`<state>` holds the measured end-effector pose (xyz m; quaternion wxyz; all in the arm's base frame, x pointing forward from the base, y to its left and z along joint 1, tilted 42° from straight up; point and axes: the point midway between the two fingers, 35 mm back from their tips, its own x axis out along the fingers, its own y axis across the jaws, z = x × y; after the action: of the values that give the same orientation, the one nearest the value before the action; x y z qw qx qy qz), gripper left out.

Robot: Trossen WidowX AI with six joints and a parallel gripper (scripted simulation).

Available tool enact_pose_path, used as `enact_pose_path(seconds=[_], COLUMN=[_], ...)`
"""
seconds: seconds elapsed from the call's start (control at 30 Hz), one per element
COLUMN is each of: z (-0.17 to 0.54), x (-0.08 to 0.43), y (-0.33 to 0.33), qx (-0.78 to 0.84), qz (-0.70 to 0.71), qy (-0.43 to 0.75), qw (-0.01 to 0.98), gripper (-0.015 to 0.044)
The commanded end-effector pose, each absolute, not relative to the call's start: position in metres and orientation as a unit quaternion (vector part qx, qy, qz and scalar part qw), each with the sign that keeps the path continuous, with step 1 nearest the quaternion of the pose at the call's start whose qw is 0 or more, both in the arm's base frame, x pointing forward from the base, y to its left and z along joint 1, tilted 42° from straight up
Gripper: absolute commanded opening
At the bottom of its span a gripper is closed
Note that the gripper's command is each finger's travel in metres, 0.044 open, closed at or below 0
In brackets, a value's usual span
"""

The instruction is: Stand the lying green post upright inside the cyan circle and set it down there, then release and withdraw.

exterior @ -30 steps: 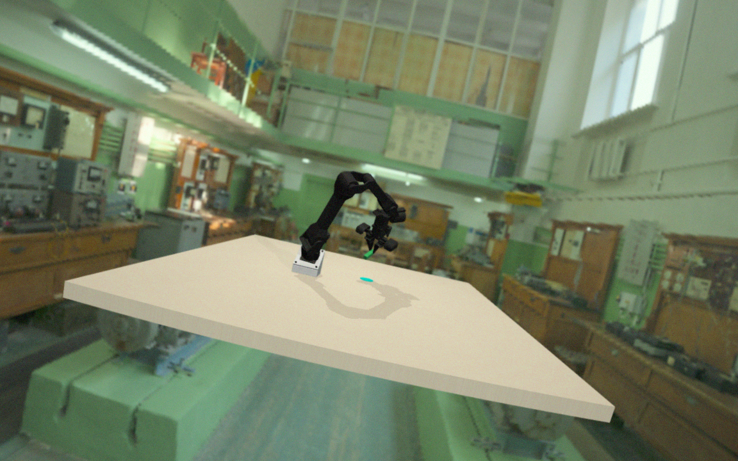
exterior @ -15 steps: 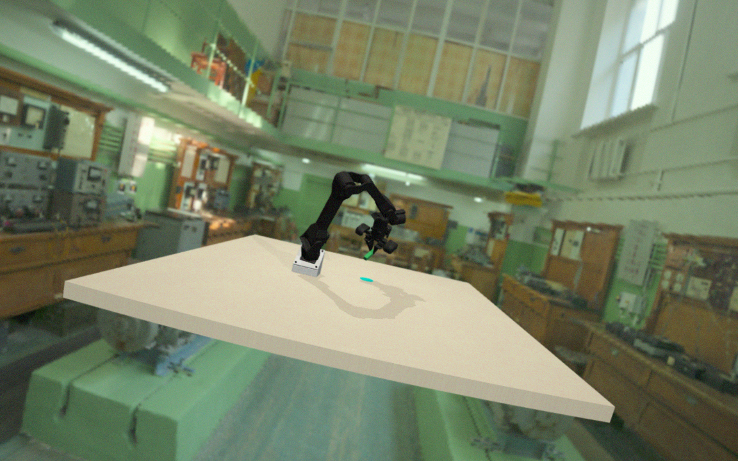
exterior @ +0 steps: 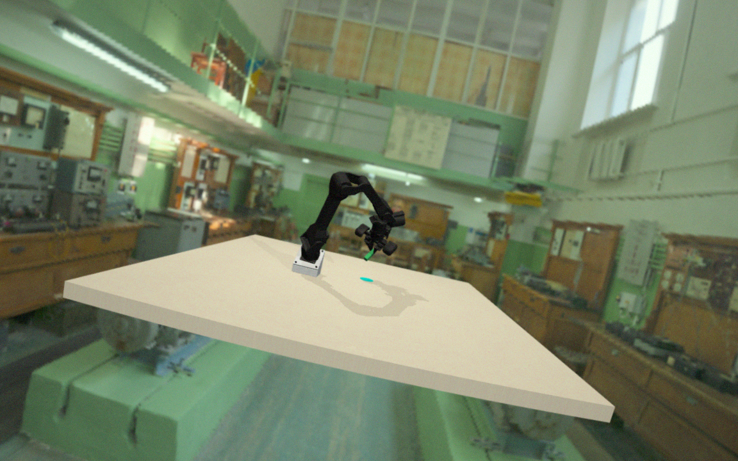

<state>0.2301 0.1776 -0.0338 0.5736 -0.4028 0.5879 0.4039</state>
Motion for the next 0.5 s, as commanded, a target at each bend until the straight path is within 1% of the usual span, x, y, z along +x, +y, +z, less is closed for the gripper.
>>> enact_pose_path(seconds=[0.0,0.47], z=[-0.0343,-0.0331], x=[0.2289,0.2298], y=[0.1766,0.1755], qx=[-0.395,-0.374], qz=[0.414,0.441], qy=[0.580,0.547], qw=[0.580,0.605], gripper=[0.0023,0.0023])
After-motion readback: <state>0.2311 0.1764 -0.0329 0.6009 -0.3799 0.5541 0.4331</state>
